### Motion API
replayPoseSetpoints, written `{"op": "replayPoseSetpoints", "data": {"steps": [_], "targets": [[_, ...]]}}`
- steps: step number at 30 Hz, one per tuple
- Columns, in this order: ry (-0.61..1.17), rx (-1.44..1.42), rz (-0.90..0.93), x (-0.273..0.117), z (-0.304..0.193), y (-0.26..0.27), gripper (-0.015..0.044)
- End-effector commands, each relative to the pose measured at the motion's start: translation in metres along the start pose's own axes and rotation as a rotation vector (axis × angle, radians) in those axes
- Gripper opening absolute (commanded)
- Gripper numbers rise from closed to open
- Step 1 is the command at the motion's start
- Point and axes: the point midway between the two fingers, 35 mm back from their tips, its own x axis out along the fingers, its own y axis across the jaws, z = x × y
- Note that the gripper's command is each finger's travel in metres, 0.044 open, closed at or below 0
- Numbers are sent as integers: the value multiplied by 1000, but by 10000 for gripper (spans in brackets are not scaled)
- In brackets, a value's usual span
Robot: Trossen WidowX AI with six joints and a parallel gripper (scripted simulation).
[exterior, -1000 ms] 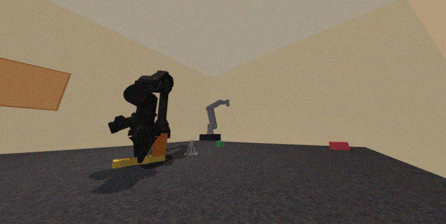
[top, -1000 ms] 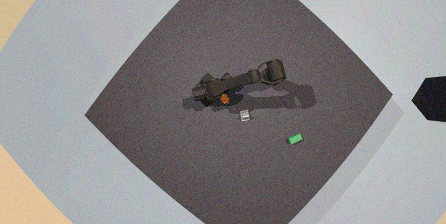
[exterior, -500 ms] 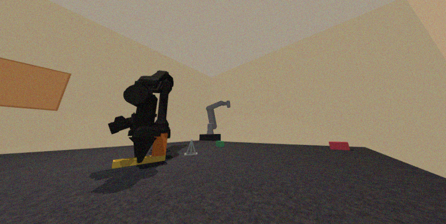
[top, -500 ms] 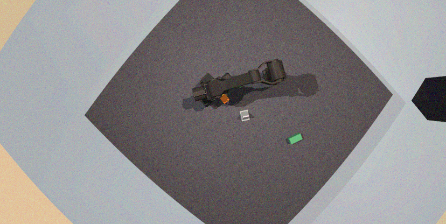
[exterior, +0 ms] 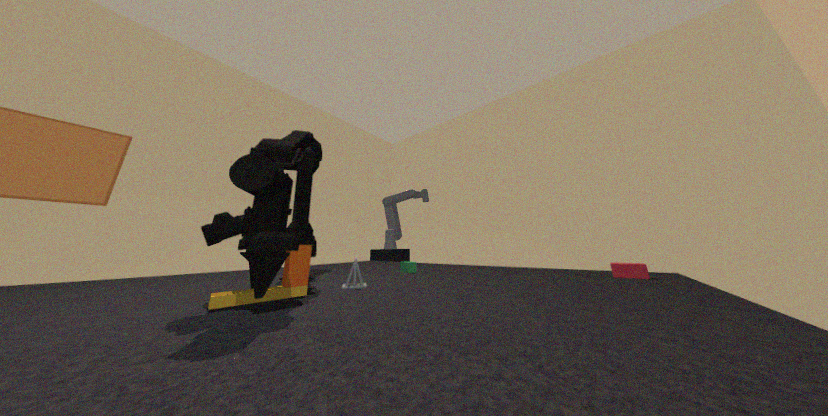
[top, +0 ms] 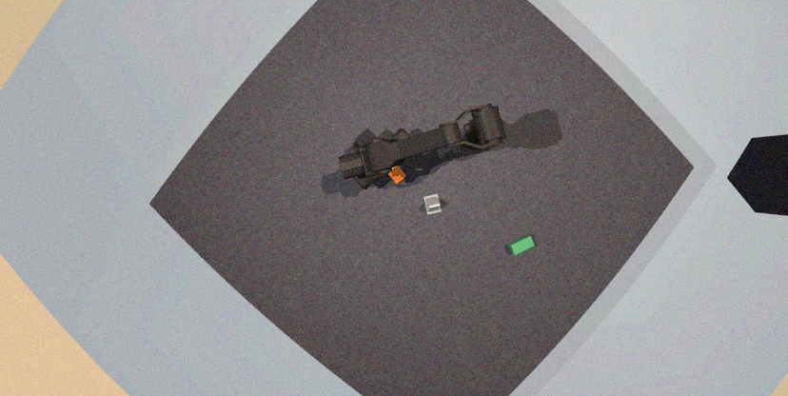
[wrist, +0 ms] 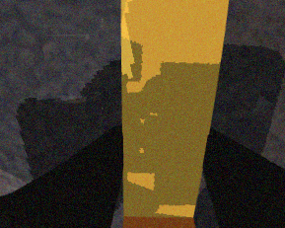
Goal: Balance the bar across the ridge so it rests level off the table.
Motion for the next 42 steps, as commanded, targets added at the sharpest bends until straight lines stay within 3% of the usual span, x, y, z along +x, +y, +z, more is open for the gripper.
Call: {"op": "replayPoseSetpoints", "data": {"steps": [1,42], "targets": [[-2,0,6,-11,1,3,0],[1,21,8,-107,-6,1,0]]}}
